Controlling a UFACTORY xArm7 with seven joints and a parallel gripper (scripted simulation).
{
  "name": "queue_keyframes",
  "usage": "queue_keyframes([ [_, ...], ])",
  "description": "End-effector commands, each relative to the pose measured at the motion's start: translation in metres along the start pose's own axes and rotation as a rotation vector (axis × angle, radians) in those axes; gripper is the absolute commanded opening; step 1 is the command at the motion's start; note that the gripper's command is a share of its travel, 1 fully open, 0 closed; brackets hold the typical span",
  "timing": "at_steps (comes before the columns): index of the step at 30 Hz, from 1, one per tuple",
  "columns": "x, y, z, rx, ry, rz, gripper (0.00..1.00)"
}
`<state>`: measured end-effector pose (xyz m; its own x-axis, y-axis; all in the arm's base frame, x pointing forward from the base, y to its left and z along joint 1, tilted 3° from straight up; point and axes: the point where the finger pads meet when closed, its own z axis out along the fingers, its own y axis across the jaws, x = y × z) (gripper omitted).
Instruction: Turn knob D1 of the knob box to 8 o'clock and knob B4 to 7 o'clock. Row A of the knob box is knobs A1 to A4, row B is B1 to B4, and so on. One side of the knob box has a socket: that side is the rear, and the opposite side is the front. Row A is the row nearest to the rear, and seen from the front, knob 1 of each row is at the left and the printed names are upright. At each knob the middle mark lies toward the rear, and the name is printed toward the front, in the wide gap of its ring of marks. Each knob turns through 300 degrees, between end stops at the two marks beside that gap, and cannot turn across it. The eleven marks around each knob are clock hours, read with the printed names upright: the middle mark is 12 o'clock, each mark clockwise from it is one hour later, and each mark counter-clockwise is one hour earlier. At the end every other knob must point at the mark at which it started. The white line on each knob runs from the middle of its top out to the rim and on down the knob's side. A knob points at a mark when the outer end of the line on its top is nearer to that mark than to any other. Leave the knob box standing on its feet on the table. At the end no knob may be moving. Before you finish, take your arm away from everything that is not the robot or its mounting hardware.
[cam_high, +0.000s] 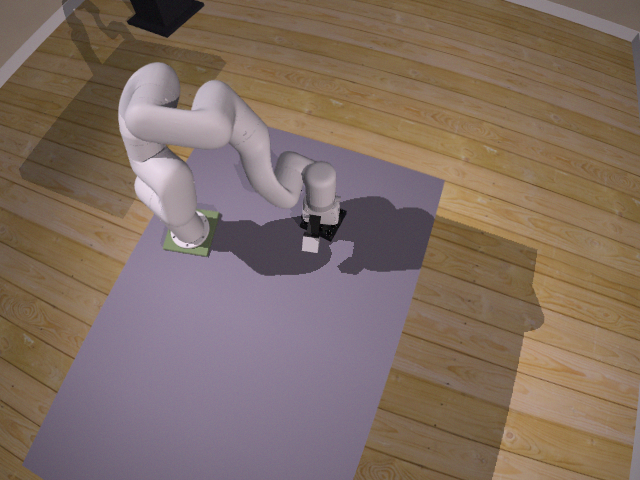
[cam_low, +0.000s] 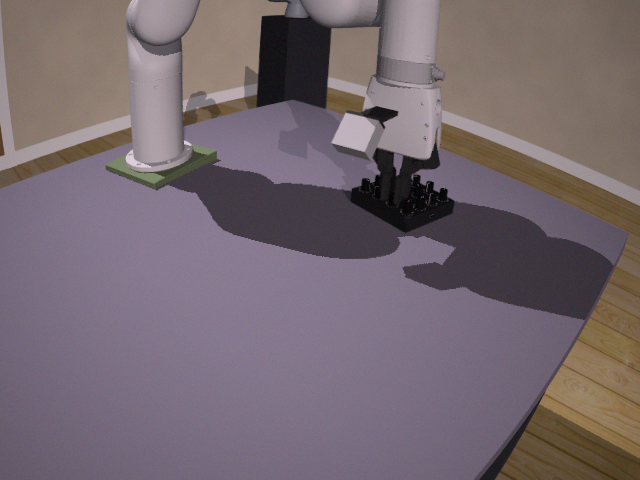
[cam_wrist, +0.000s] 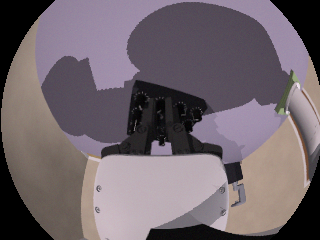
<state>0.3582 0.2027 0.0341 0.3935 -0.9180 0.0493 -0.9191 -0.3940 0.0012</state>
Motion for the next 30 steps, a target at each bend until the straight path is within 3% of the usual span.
queue_keyframes([
  [1, -0.0002, -0.0014, -0.0010, 0.003, -0.005, -0.103, 0.08],
  [30, -0.0002, -0.0014, -0.0010, 0.004, -0.004, -0.757, 0.08],
])
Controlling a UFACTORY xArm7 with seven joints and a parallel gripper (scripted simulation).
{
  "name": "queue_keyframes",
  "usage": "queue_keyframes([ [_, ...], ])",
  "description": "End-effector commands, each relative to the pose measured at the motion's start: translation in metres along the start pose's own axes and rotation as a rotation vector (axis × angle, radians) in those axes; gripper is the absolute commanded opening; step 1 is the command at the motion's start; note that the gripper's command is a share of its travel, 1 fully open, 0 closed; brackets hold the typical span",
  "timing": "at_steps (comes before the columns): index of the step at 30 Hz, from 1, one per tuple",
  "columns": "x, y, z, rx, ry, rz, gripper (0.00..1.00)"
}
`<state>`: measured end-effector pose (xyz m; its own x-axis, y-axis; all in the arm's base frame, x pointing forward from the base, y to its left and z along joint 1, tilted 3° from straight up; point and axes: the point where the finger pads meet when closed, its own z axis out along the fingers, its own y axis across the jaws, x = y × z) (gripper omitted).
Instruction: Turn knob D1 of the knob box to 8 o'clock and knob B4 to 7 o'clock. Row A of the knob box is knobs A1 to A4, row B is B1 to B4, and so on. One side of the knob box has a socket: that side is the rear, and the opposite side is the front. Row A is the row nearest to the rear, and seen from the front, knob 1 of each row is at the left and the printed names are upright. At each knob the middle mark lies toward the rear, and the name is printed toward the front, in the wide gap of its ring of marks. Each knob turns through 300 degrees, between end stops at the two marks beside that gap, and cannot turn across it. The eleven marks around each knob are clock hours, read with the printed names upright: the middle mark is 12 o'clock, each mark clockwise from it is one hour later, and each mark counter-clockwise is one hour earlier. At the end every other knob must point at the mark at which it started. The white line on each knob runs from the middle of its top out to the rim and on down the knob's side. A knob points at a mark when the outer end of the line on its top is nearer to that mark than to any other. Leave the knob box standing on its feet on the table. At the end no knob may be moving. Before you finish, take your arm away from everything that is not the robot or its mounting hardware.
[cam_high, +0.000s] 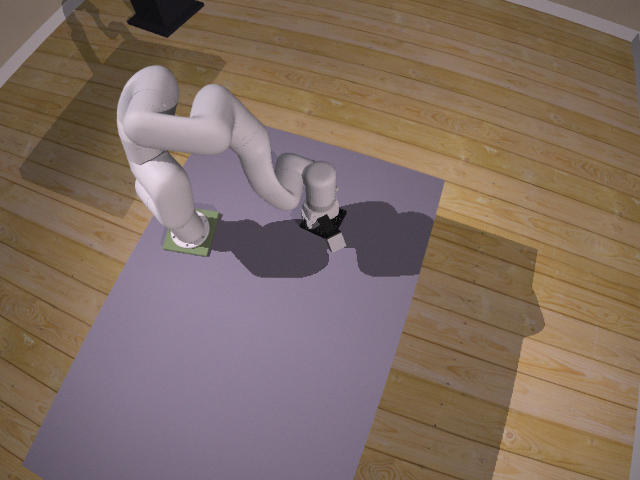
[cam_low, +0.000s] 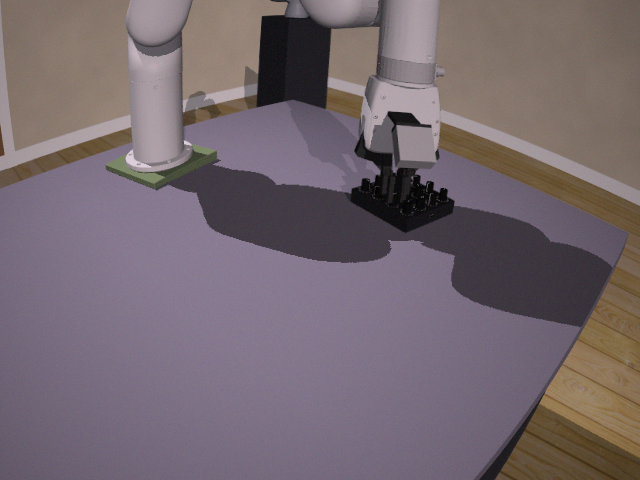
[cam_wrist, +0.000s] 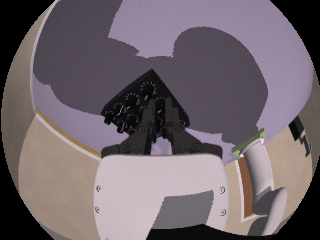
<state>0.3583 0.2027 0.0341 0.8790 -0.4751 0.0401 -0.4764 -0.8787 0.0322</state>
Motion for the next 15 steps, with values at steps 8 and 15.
queue_keyframes([
  [8, 0.0007, -0.0012, -0.0011, 0.006, -0.004, -0.249, 0.08],
  [15, 0.0007, -0.0012, -0.0011, 0.007, -0.003, -0.365, 0.08],
])
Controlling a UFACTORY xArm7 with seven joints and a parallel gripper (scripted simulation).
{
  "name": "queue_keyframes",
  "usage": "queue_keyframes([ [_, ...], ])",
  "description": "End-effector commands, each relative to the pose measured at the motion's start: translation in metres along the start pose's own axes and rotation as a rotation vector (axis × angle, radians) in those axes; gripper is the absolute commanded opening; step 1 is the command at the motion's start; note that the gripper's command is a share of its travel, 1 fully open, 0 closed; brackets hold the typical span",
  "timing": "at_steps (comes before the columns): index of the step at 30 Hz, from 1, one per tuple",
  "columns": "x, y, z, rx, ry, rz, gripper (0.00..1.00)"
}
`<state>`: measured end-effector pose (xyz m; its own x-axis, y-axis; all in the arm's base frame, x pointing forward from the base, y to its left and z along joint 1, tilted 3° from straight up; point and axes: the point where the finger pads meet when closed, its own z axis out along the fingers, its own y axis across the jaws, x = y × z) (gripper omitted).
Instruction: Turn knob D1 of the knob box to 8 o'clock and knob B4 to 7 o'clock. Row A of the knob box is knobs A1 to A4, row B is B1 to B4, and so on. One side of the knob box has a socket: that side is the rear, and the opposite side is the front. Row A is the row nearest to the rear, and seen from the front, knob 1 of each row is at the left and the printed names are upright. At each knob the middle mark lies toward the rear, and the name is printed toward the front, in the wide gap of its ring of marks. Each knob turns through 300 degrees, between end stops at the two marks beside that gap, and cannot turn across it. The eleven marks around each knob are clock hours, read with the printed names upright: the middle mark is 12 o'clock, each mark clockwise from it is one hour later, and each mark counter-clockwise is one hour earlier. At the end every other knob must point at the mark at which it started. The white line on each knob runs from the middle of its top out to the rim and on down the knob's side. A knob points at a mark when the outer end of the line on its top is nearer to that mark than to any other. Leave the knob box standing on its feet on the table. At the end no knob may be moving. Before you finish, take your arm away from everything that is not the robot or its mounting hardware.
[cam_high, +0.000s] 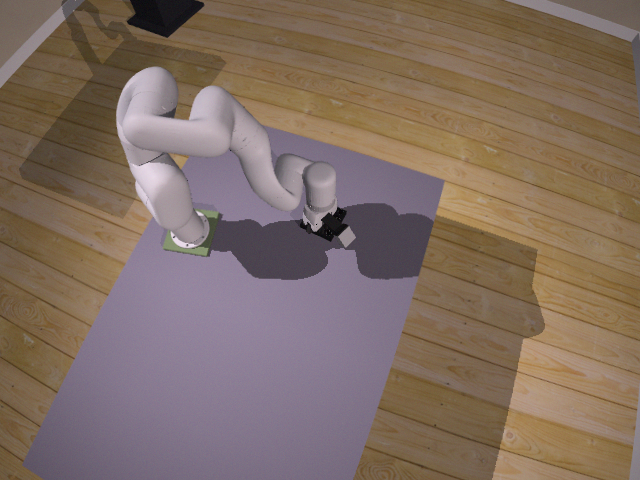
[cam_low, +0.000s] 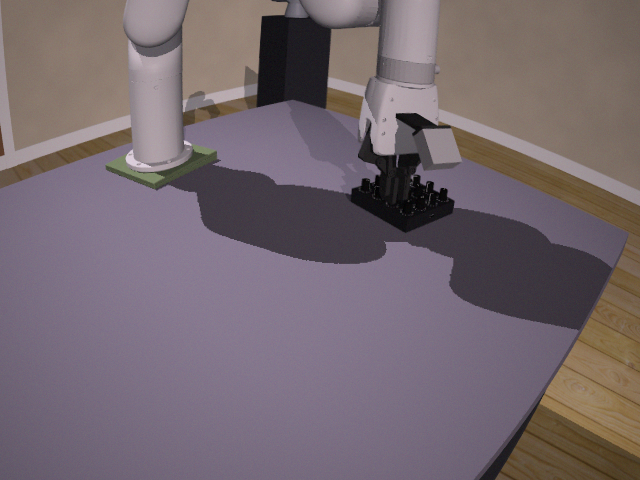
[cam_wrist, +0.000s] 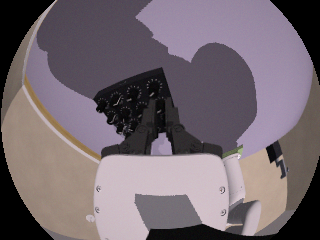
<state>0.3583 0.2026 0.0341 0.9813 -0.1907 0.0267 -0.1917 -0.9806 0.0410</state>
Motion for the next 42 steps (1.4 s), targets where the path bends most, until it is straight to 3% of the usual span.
queue_keyframes([
  [1, 0.0010, -0.0010, -0.0011, 0.005, -0.001, -0.078, 0.08],
  [20, 0.0010, -0.0010, -0.0011, 0.005, 0.000, -0.261, 0.08],
  [42, 0.0010, -0.0010, -0.0011, 0.005, 0.000, -0.286, 0.08],
])
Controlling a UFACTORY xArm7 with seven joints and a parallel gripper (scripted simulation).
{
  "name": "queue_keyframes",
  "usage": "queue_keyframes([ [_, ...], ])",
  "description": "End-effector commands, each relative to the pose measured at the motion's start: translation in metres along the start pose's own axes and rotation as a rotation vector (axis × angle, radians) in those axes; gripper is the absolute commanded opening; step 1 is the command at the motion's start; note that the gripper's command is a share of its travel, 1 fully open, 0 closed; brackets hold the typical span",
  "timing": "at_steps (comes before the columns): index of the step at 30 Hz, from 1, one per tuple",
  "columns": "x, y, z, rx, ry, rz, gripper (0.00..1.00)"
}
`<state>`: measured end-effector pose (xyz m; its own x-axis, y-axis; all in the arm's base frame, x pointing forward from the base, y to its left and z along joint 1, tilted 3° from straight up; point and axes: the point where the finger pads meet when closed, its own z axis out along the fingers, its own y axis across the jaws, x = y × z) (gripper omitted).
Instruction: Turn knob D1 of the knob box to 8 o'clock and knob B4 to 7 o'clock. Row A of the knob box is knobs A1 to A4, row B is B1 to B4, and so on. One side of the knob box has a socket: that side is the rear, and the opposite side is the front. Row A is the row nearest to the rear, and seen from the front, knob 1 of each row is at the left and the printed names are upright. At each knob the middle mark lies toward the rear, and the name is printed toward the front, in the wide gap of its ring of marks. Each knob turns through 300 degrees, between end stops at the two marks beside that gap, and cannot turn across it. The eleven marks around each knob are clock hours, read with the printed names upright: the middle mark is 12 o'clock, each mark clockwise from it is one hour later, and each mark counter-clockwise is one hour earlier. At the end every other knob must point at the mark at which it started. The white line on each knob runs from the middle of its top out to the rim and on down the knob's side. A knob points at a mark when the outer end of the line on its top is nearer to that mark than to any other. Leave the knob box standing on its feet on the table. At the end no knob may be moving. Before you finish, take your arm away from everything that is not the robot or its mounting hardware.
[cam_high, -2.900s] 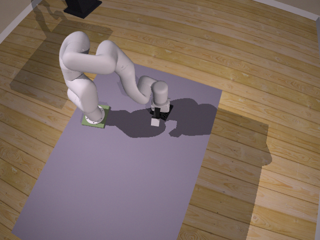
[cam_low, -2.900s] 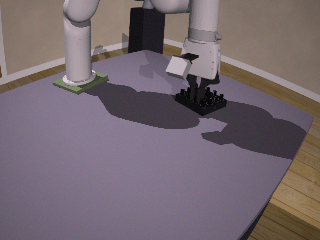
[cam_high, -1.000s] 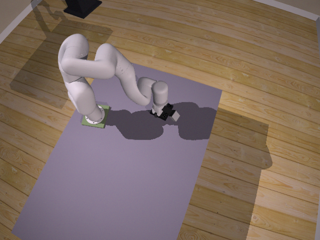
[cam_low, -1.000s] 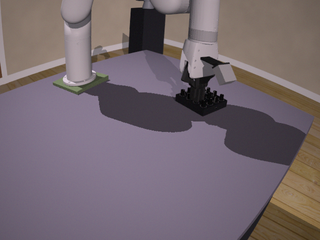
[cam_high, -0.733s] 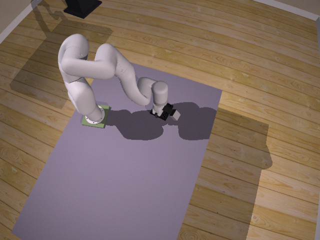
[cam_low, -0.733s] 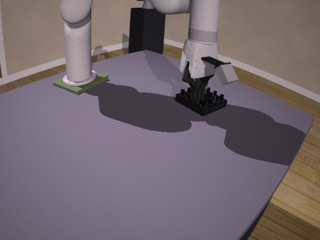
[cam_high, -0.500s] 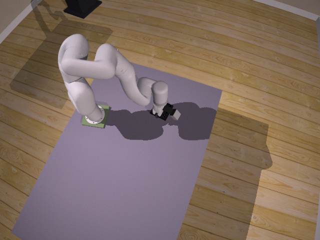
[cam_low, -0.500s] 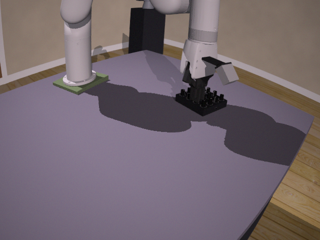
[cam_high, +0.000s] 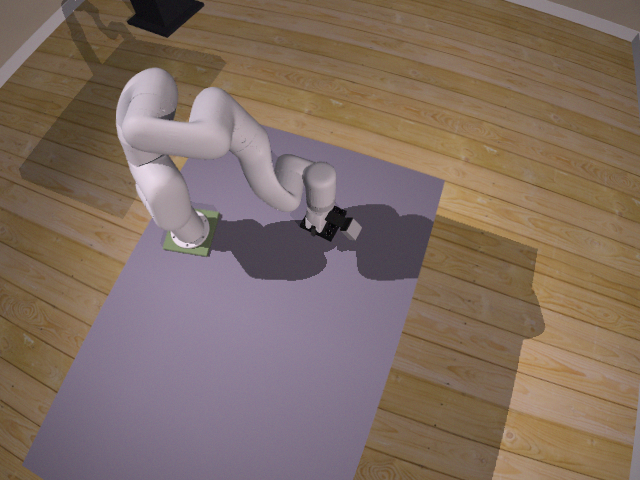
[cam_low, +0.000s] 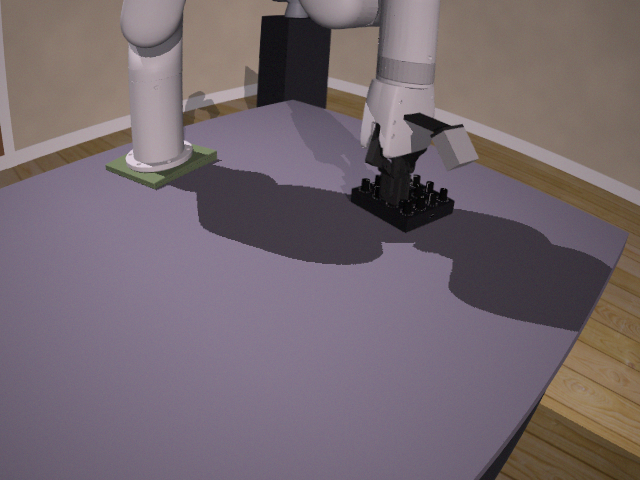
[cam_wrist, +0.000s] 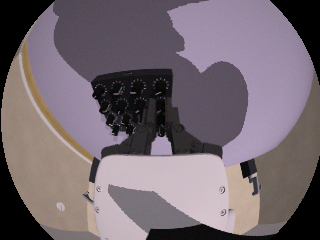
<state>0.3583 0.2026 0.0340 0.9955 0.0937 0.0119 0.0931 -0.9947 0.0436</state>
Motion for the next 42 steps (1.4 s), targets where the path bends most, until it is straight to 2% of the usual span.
queue_keyframes([
  [1, 0.001, -0.001, -0.001, 0.002, 0.003, 0.000, 0.08],
  [5, 0.001, -0.001, -0.001, 0.002, 0.003, 0.000, 0.08],
  [6, 0.001, -0.001, -0.001, 0.002, 0.003, 0.000, 0.19],
  [29, 0.001, -0.001, -0.002, 0.002, 0.003, 0.000, 0.19],
  [42, 0.001, -0.001, -0.027, 0.002, 0.003, 0.000, 0.19],
])
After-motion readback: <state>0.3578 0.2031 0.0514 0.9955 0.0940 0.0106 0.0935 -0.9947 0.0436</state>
